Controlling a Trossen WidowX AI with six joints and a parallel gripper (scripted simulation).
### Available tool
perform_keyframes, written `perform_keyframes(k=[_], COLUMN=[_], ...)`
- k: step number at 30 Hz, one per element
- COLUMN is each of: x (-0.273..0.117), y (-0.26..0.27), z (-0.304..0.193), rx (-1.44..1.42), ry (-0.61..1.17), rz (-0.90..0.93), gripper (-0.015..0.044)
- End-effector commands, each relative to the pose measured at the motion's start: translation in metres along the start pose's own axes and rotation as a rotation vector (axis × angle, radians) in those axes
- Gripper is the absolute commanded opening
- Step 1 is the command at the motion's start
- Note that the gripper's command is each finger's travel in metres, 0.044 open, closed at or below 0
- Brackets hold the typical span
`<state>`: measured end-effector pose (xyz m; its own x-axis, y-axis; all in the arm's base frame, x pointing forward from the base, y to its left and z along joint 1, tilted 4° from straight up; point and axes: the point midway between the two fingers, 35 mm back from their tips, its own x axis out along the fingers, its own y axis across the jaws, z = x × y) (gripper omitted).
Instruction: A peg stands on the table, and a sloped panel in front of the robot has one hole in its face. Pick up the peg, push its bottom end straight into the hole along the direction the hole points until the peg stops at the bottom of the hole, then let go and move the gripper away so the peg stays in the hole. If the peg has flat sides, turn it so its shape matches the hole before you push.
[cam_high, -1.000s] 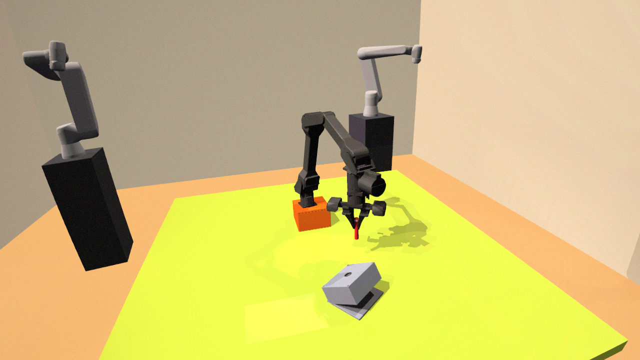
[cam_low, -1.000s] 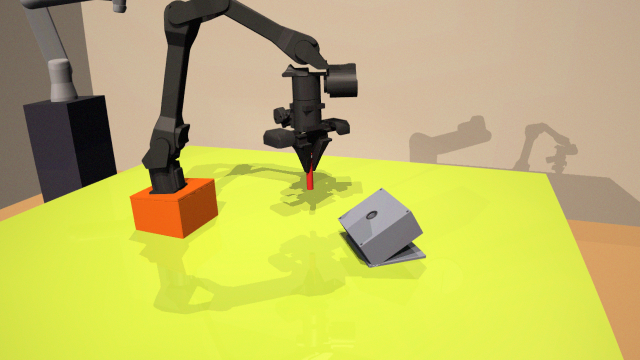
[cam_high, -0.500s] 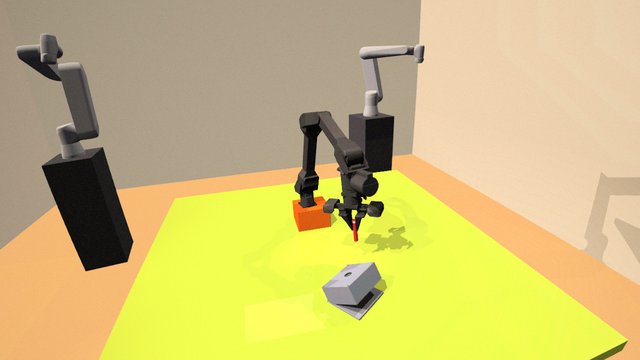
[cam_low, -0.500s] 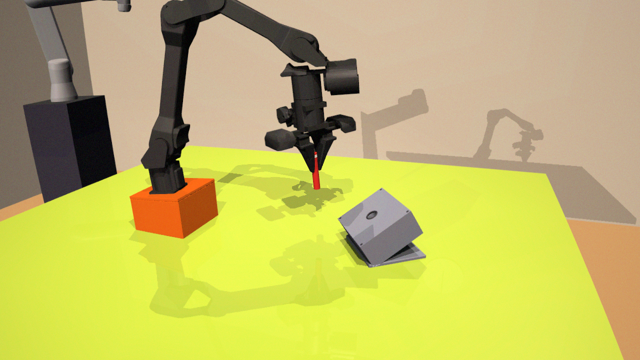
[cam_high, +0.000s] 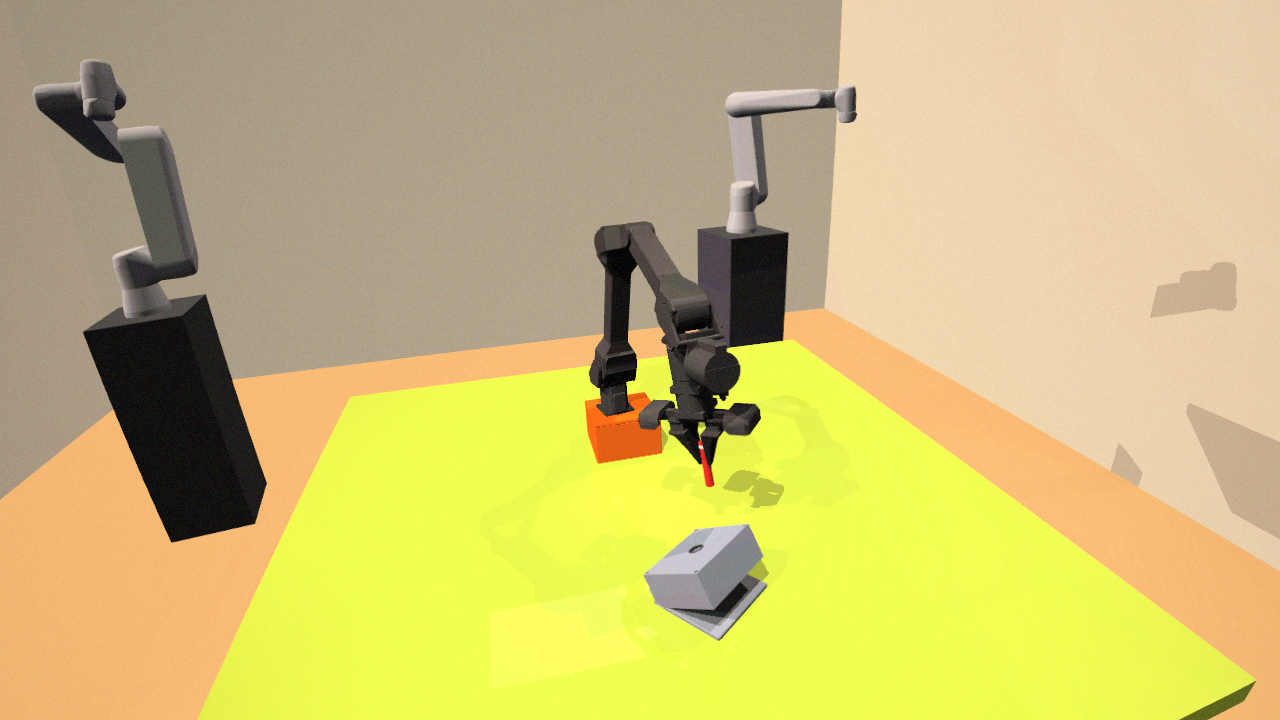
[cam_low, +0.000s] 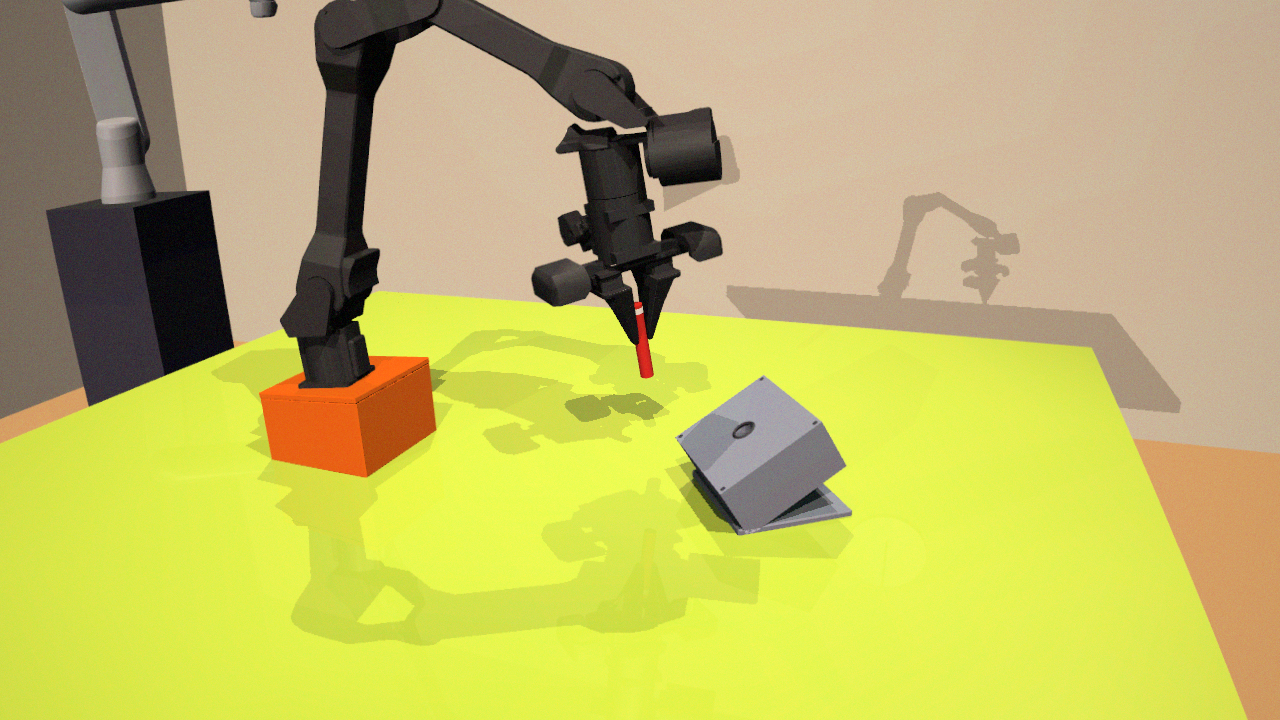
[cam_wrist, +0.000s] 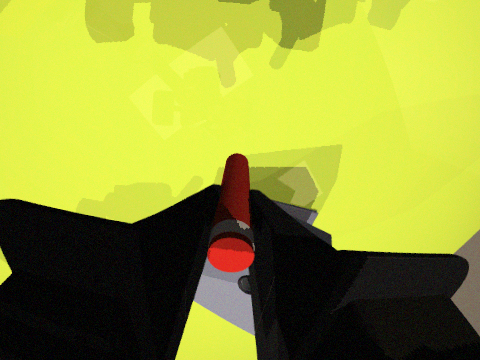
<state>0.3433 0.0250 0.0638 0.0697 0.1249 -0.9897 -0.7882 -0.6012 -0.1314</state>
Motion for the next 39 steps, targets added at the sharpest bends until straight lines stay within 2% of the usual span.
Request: perform_keyframes(k=[1, 39], x=[-0.004, -0.028], y=[-0.001, 0.008], z=[-0.005, -0.063], rx=[0.025, 0.260], ry=[0.002, 0.023], rz=[-0.025, -0.213], gripper=[0.0000, 0.0000])
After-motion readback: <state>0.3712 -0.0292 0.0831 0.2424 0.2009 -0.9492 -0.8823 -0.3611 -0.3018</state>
